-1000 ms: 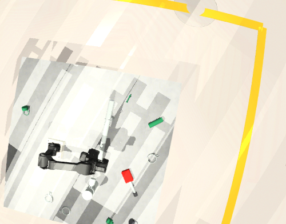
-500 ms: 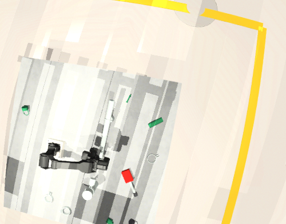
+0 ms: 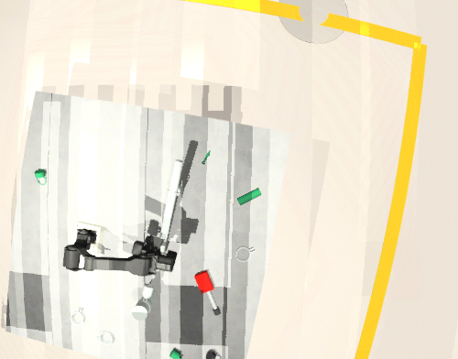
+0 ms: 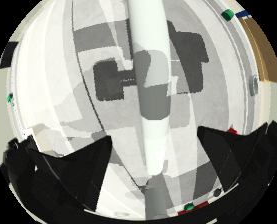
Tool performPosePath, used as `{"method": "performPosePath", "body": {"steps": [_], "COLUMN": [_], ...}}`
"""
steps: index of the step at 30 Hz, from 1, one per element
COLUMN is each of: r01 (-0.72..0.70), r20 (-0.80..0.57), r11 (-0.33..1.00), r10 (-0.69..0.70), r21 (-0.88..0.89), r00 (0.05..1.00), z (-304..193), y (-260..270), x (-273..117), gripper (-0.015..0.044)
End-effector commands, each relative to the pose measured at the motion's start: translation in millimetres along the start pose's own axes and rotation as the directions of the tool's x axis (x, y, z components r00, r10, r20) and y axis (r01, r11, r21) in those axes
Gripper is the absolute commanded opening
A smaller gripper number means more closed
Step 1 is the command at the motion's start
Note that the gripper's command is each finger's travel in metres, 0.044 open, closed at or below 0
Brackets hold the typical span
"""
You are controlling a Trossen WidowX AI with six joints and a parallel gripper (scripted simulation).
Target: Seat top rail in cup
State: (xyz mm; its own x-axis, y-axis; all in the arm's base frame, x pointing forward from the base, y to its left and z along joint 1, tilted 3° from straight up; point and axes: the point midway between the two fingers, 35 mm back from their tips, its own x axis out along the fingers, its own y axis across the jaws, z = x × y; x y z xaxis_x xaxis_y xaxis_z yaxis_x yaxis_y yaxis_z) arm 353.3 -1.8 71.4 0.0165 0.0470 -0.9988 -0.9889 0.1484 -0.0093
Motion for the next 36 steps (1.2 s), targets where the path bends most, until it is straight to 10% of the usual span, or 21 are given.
{"method": "performPosePath", "body": {"steps": [1,36], "r01": [-0.017,-0.018], "r20": [-0.008,-0.008], "r11": [1.0,1.0], "r10": [0.017,0.018], "r21": [-0.002,-0.002], "r00": [1.0,1.0], "z": [-1,-2], "y": [2,4], "x": [11,57], "gripper": [0.044,0.0414]}}
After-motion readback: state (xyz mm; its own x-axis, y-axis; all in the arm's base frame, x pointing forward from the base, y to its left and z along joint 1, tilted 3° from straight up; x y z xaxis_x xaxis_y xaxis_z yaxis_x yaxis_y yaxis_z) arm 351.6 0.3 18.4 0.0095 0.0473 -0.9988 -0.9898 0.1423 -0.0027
